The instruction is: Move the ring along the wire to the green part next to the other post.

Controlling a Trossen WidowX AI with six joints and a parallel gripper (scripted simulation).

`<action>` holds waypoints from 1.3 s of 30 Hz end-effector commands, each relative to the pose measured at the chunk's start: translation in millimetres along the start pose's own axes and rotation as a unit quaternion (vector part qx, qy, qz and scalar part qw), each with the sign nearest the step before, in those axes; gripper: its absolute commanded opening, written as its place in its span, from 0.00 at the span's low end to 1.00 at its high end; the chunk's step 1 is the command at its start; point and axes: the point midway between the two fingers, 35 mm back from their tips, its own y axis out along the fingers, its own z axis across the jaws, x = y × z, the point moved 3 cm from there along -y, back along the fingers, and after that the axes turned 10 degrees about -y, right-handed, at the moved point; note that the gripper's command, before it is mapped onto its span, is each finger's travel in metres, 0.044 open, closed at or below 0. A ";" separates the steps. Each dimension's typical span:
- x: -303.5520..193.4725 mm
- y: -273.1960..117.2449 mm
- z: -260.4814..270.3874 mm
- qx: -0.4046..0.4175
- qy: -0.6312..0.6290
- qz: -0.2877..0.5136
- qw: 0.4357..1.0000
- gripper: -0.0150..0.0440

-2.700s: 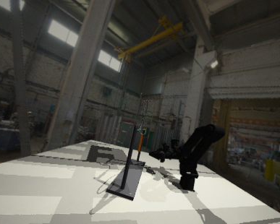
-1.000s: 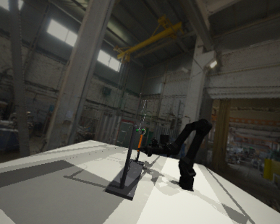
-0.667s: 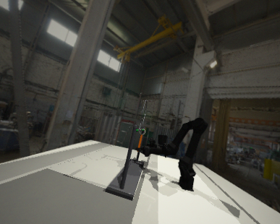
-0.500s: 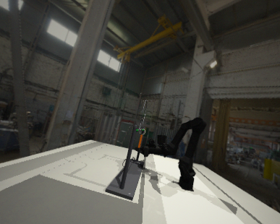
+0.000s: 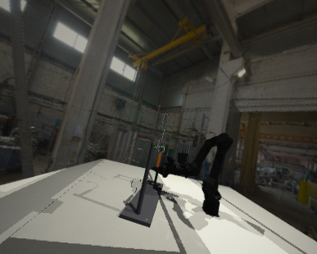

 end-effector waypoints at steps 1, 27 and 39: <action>0.7 0.2 -0.7 -0.002 0.002 -0.001 1.000 0.53; 2.8 -0.3 -0.4 0.000 0.000 0.000 1.000 0.00; 11.4 -1.8 -1.6 -0.001 0.000 -0.001 1.000 0.00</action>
